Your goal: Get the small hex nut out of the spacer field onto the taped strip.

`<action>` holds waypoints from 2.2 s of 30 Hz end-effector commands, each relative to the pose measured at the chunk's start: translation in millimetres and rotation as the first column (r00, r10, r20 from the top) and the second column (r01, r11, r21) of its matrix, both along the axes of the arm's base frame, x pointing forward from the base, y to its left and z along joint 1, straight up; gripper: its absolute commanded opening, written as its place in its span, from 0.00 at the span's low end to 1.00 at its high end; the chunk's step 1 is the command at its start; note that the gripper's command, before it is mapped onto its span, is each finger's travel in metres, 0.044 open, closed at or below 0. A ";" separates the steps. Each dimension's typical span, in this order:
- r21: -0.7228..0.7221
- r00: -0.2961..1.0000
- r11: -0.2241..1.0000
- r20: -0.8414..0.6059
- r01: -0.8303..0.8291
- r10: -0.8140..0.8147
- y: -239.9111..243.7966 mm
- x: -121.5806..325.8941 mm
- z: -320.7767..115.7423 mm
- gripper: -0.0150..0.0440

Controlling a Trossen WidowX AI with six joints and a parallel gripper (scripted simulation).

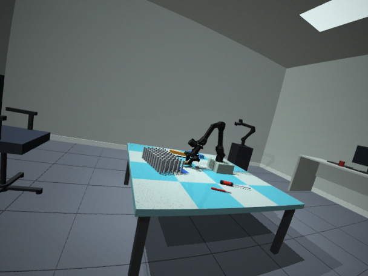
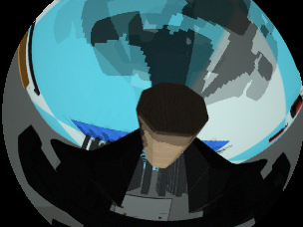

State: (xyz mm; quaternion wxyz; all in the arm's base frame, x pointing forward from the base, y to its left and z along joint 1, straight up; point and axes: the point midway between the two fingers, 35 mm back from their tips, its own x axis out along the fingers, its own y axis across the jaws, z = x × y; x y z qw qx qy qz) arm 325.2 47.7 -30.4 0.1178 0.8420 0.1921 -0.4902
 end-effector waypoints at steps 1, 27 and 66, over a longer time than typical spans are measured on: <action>0.000 1.000 1.000 0.005 0.005 -0.005 0.9 4.3 1.5 0.25; 0.001 1.000 1.000 0.007 0.005 -0.005 8.4 19.6 2.0 0.25; 0.003 1.000 1.000 0.009 0.005 -0.005 18.9 41.9 2.7 0.25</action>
